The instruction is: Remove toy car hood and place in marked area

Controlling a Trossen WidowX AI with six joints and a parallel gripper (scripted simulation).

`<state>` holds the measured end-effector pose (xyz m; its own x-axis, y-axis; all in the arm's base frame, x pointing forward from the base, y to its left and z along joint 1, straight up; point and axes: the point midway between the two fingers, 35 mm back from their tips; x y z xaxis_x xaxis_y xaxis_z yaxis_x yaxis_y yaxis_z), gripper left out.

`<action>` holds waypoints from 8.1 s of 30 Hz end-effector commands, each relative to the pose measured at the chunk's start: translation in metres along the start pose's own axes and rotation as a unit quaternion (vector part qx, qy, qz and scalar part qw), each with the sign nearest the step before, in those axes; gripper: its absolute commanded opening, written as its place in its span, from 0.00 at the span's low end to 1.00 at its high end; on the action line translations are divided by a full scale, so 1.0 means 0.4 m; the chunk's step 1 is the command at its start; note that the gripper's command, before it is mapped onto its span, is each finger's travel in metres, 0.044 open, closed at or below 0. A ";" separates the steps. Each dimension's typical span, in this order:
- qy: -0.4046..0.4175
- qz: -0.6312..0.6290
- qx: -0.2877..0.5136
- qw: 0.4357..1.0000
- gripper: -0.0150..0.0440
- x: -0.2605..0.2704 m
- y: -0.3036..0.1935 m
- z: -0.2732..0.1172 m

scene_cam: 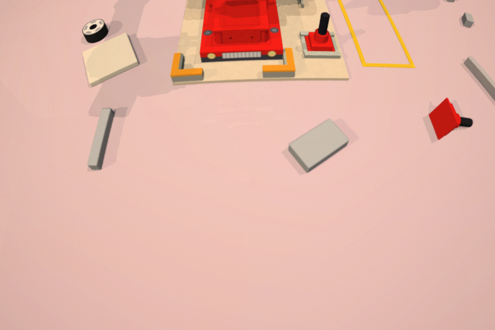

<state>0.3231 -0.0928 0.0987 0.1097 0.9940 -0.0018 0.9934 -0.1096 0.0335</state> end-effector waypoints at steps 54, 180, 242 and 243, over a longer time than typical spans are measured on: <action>-0.001 0.003 0.003 1.000 1.00 0.004 -0.001 0.121; 0.005 0.001 0.001 1.000 0.25 0.259 -0.001 -0.015; 0.009 0.001 0.003 1.000 0.25 0.524 -0.089 0.053; 0.009 0.001 0.003 1.000 0.25 0.524 -0.089 0.056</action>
<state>0.3120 0.1196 0.0787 0.1062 0.9942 0.0193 0.9939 -0.1067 0.0287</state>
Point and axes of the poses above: the point midway between the two fingers, 35 mm back from their tips, its own z axis out along the fingers, its own x axis across the jaws, y = z × x, and after that the axes turned 3 degrees about z, right-handed
